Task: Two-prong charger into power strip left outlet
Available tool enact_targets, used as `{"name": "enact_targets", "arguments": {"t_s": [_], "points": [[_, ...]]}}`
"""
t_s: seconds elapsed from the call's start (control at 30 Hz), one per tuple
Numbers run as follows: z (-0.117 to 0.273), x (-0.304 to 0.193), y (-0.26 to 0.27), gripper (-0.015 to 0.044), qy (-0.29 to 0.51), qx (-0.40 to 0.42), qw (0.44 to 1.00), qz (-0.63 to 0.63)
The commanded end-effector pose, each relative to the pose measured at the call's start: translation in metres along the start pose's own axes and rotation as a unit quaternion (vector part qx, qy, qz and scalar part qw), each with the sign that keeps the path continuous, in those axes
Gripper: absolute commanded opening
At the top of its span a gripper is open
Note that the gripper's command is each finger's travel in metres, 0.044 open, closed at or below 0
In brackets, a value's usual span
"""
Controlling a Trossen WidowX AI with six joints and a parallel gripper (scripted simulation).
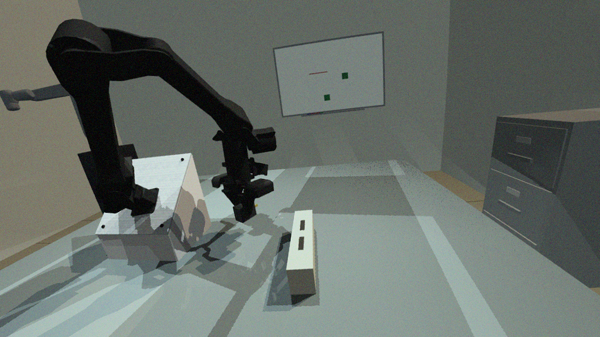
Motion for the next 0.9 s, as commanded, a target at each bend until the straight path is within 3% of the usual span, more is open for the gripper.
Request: {"name": "enact_targets", "arguments": {"t_s": [0.0,0.87], "points": [[-0.002,-0.003,-0.008,0.0000,-0.003,0.000,0.999,-0.045],[-0.025,-0.028,-0.049,0.0000,-0.005,0.017,0.947,-0.319]]}}
Point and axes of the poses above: the point midway between the two fingers, 35 mm back from their tips, its own z axis back along the fingers, its own y axis across the jaws, x = y × z, the point moved 8 cm from there along z, back along the fingers, and after that the axes turned 4 degrees about z, right-handed, at the moved point
